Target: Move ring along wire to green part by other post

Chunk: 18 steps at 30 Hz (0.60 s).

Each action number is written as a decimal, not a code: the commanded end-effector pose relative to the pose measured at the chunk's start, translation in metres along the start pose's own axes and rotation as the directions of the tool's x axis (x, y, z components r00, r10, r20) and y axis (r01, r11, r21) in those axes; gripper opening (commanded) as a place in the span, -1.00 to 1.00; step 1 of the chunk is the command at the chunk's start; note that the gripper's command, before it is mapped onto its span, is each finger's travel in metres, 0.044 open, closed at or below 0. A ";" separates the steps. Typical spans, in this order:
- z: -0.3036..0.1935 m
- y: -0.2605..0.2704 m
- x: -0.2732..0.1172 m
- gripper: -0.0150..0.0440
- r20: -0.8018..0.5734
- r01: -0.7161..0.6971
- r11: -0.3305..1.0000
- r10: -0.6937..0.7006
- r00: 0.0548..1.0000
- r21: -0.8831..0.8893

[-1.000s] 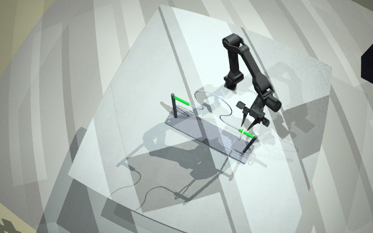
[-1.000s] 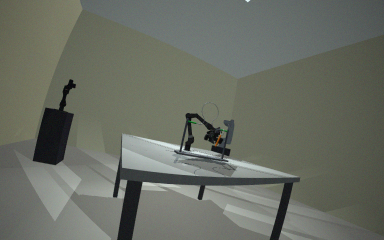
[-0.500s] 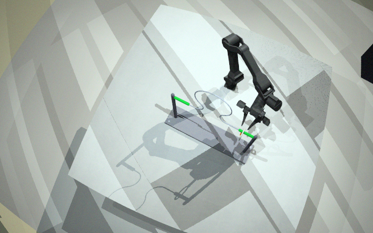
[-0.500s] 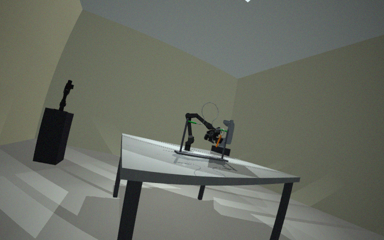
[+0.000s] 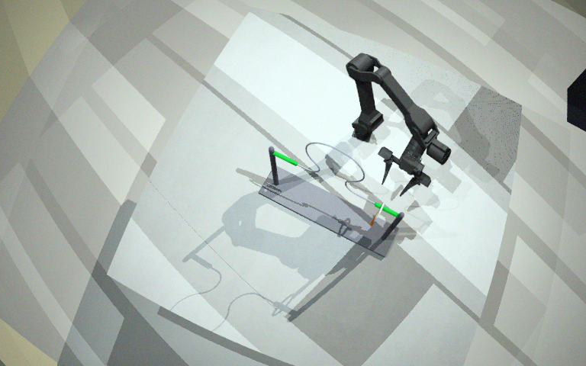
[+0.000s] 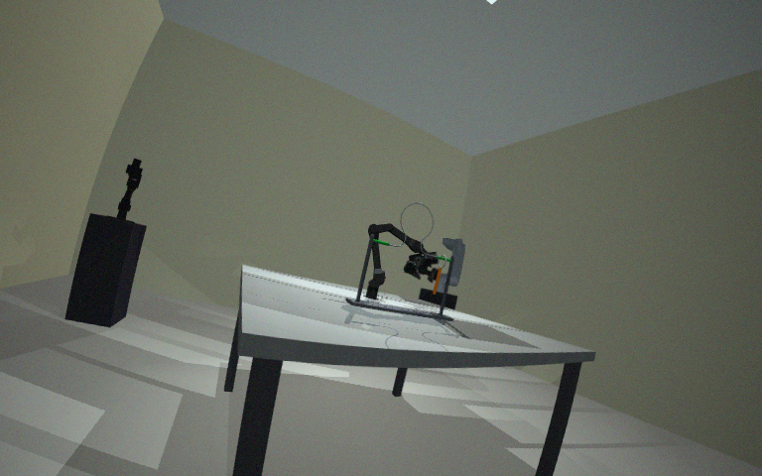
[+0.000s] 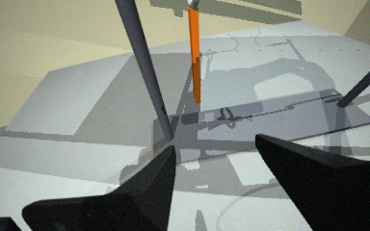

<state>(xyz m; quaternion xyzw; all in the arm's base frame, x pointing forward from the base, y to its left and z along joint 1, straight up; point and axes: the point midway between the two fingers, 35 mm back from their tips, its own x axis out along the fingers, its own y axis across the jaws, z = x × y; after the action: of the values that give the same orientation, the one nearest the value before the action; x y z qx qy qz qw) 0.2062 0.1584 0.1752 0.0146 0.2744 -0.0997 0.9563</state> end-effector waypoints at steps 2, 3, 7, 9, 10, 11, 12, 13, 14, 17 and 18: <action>0.003 -0.002 -0.011 1.00 0.008 0.002 1.000 -0.002 1.000 0.002; 0.003 -0.002 -0.011 1.00 0.008 0.002 1.000 -0.002 1.000 0.002; 0.003 -0.002 -0.011 1.00 0.008 0.002 1.000 -0.002 1.000 0.002; 0.003 -0.002 -0.011 1.00 0.008 0.002 1.000 -0.002 1.000 0.002; 0.003 -0.002 -0.011 1.00 0.008 0.002 1.000 -0.002 1.000 0.002; 0.003 -0.002 -0.011 1.00 0.008 0.002 1.000 -0.002 1.000 0.002; 0.003 -0.002 -0.011 1.00 0.008 0.002 1.000 -0.002 1.000 0.002; 0.003 -0.002 -0.011 1.00 0.008 0.002 1.000 -0.002 1.000 0.002; 0.003 -0.002 -0.011 1.00 0.008 0.002 1.000 -0.002 1.000 0.002; 0.003 -0.002 -0.011 1.00 0.008 0.002 1.000 -0.002 1.000 0.002; 0.003 -0.002 -0.011 1.00 0.008 0.002 1.000 -0.002 1.000 0.002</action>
<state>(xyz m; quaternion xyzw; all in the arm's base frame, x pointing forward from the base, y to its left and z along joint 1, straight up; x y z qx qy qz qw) 0.1980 0.1587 0.1829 0.0148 0.2716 -0.1003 0.9571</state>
